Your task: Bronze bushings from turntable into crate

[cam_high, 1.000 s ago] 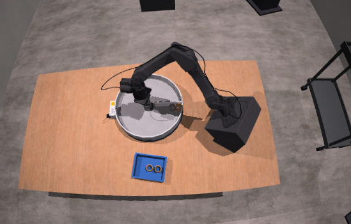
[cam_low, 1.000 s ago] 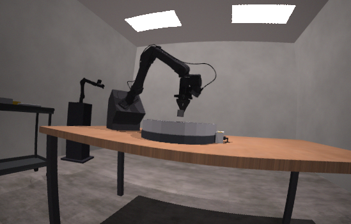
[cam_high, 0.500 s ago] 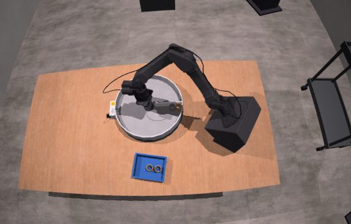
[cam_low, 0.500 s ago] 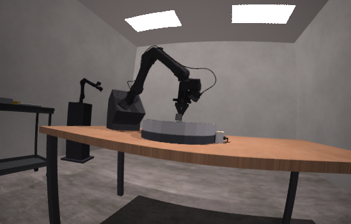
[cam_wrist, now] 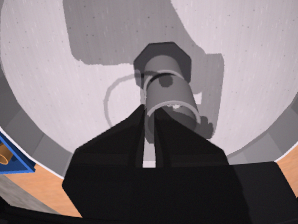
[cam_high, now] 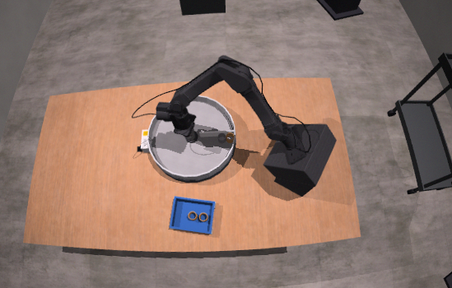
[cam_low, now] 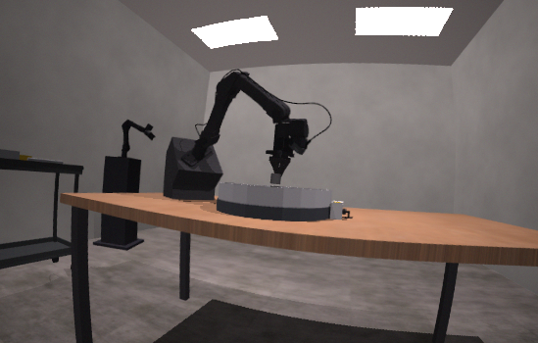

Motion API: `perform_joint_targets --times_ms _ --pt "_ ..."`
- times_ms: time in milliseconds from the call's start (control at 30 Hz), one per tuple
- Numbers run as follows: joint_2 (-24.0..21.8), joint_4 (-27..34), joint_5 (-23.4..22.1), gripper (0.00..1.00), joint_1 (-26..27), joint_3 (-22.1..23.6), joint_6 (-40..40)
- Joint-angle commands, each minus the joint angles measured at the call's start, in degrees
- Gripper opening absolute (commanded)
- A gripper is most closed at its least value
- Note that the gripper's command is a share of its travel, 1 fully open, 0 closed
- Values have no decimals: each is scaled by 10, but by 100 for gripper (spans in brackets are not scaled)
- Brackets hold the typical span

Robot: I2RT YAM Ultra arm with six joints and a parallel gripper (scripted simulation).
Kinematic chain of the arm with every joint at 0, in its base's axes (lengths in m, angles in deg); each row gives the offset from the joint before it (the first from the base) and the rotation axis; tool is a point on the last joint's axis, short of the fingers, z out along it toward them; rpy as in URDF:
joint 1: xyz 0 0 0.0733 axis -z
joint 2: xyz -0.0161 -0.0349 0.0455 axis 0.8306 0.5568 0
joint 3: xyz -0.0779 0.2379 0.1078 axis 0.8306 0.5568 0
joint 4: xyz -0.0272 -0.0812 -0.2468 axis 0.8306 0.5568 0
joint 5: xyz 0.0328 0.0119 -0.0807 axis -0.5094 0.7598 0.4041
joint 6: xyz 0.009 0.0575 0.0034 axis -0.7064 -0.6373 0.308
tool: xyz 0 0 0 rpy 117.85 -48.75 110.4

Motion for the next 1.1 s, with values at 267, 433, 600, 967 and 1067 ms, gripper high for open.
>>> perform_joint_targets --times_ms 267,433,600,967,1067 --pt "-19 -9 -1 0 -9 -17 2" --pt "-19 -9 -1 0 -9 -17 2" --pt "-19 -9 -1 0 -10 -17 1" --pt "-3 -9 6 0 -13 -19 -4" --pt "-3 -9 6 0 -13 -19 -4"
